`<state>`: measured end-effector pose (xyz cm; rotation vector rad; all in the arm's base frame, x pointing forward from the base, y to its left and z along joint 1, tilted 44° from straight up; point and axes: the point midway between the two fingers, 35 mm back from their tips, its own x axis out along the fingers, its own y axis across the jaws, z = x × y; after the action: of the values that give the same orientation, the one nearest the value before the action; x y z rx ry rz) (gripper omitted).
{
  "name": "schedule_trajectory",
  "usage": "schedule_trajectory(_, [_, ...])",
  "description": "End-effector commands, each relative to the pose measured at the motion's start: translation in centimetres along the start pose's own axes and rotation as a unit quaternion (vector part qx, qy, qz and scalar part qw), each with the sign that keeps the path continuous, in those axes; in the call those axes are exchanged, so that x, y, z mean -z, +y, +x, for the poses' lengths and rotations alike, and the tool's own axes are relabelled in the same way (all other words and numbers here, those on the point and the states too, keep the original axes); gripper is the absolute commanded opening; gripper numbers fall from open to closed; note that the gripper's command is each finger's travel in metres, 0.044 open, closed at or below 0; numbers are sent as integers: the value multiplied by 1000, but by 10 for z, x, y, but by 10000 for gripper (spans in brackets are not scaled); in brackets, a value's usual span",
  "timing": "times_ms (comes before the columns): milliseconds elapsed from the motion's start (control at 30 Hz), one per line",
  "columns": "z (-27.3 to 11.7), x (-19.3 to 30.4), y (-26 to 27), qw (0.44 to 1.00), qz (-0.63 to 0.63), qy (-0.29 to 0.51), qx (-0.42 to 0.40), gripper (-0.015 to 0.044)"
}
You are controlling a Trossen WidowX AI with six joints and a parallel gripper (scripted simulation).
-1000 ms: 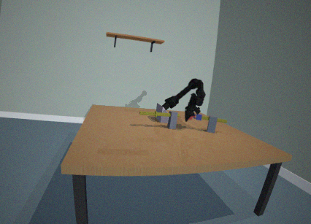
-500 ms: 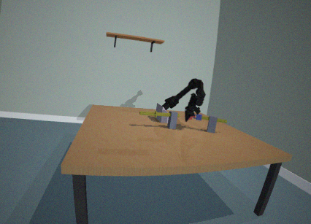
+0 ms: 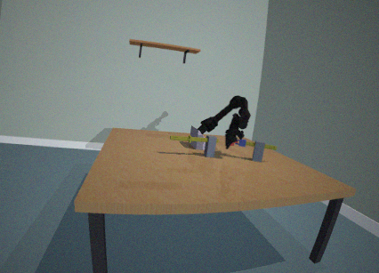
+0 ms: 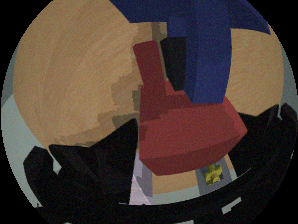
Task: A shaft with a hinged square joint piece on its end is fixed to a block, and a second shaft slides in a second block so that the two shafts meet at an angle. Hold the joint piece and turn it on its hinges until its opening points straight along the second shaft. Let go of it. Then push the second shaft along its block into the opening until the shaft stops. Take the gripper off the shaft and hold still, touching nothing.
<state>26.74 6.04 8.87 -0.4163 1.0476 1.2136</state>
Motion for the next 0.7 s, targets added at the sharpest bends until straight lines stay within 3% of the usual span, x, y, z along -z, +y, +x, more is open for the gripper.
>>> schedule_trajectory(0, [0, 0, 0, 1000, 0, 0, 0, 436])
schedule_trajectory(367, [0, 0, 0, 1000, -1, -9, -2, 440])
schedule_trajectory(667, [-13, 4, 1, 990, -10, -144, -4, 440])
